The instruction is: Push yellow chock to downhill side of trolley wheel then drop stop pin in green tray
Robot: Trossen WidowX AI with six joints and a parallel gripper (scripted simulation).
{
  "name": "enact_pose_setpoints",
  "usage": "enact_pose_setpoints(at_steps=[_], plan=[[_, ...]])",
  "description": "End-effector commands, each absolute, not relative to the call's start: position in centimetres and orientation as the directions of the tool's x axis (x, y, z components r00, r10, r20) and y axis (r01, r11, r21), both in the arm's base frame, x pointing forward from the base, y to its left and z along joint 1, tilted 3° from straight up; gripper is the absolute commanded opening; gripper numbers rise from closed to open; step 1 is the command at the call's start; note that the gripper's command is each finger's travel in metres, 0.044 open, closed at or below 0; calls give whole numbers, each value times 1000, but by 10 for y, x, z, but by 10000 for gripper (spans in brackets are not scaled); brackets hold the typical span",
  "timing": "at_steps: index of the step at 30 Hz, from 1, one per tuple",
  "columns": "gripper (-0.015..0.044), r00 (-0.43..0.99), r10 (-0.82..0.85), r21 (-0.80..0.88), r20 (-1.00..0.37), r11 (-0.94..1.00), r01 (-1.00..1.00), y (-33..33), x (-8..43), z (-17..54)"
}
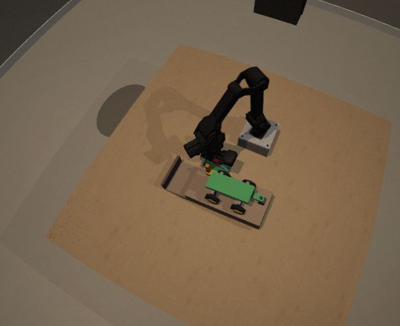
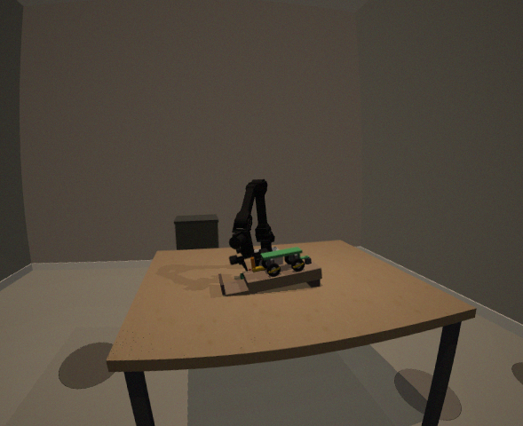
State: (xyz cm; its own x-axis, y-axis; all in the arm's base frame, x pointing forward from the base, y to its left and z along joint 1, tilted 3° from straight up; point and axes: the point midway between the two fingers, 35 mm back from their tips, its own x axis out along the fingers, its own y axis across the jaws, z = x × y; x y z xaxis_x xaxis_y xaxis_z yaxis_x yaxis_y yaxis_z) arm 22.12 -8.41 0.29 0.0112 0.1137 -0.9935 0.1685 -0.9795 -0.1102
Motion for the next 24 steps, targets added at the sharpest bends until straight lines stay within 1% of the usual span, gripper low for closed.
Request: enact_pose_setpoints(at_steps=[1, 24], plan=[[190, 15, 110, -105, -994, -979, 173, -87, 223, 2], [190, 15, 109, -105, -994, -979, 173, -92, 228, 1]])
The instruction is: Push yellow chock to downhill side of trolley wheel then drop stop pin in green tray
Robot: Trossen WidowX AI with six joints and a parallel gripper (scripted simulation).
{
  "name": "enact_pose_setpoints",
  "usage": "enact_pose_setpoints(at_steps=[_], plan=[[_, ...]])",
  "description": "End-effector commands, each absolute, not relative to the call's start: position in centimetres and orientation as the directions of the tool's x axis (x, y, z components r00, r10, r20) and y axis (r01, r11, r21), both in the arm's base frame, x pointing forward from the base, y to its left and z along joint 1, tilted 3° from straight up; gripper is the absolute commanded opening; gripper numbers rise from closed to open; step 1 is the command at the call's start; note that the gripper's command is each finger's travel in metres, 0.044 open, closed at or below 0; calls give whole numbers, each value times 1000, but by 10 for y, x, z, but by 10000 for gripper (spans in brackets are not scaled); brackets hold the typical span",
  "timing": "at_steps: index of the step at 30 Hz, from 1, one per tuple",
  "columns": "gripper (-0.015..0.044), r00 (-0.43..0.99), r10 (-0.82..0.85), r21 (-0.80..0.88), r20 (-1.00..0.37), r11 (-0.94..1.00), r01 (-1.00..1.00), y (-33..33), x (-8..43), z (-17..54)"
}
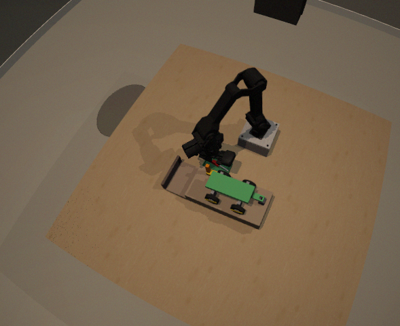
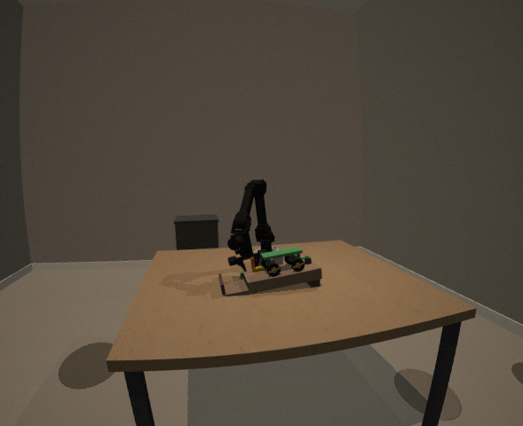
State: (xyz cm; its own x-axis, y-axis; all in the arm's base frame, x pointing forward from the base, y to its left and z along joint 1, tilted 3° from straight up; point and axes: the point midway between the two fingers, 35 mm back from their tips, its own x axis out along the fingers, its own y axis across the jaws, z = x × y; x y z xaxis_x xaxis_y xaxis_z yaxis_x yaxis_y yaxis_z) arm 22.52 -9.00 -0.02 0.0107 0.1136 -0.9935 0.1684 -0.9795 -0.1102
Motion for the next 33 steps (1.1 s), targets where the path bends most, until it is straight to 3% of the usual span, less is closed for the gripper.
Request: enact_pose_setpoints(at_steps=[1, 8, 14, 26, 30, 33], plan=[[190, 15, 109, -105, -994, -979, 173, -92, 228, 1], [190, 15, 109, -105, -994, -979, 173, -92, 228, 1], [340, 13, 112, -108, -994, -980, 169, -91, 227, 0], [340, 15, 110, -105, -994, -979, 173, -88, 223, 25], [440, 15, 109, -105, -994, -979, 173, -87, 222, 36], [440, 15, 109, -105, -994, -979, 173, -86, 222, 44]])
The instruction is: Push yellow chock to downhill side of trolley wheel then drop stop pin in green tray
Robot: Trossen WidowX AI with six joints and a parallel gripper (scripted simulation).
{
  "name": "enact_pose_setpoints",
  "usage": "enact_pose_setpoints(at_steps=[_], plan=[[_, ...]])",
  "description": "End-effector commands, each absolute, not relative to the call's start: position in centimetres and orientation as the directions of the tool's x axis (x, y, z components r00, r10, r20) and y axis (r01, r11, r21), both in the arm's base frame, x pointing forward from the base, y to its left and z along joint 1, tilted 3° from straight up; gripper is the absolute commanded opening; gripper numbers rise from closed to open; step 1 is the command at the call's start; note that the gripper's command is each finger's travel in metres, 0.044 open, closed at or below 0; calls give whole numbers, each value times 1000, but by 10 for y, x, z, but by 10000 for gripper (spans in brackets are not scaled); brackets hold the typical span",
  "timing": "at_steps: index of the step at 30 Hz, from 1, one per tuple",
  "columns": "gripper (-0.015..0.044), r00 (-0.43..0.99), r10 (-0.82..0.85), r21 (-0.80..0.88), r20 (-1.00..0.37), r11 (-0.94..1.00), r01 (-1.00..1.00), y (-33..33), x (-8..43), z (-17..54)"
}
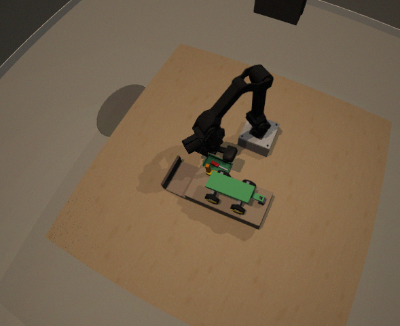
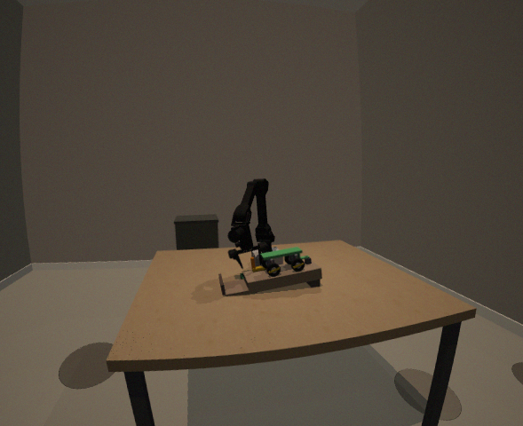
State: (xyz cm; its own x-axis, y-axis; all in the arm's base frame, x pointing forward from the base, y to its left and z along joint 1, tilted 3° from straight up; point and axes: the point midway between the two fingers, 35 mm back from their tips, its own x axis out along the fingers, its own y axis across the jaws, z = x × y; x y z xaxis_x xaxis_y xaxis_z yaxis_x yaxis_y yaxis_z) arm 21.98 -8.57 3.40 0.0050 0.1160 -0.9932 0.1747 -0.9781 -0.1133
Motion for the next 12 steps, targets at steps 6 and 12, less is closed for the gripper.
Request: enact_pose_setpoints(at_steps=[6, 12], plan=[[440, 16, 109, -105, -994, -979, 174, -85, 221, 66], [440, 16, 109, -105, -994, -979, 174, -86, 223, 84]])
